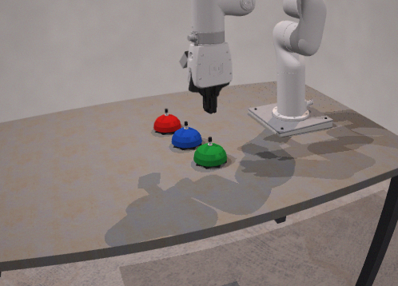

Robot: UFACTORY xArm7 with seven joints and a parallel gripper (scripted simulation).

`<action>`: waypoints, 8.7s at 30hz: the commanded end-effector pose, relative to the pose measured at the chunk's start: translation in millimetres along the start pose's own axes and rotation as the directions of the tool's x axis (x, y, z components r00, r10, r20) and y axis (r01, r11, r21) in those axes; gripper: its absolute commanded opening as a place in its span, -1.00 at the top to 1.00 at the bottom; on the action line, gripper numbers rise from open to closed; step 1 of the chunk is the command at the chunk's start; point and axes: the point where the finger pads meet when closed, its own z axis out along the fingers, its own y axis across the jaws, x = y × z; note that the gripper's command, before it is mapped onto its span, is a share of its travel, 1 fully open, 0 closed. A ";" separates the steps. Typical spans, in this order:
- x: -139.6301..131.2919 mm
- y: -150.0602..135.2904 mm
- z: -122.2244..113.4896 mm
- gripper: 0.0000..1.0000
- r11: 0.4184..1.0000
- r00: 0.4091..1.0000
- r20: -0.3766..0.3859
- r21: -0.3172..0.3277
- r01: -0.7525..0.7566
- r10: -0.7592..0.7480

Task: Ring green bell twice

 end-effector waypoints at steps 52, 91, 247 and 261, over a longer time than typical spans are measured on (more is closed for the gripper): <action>-0.6 -2.8 53.2 1.00 1.000 1.000 0.001 0.004 0.000 0.000; -0.6 -3.0 67.4 1.00 1.000 1.000 0.001 0.004 0.000 0.000; -0.5 -2.9 59.7 1.00 1.000 1.000 0.001 0.004 0.000 0.000; -0.5 -2.9 59.7 1.00 1.000 1.000 0.001 0.004 0.000 0.000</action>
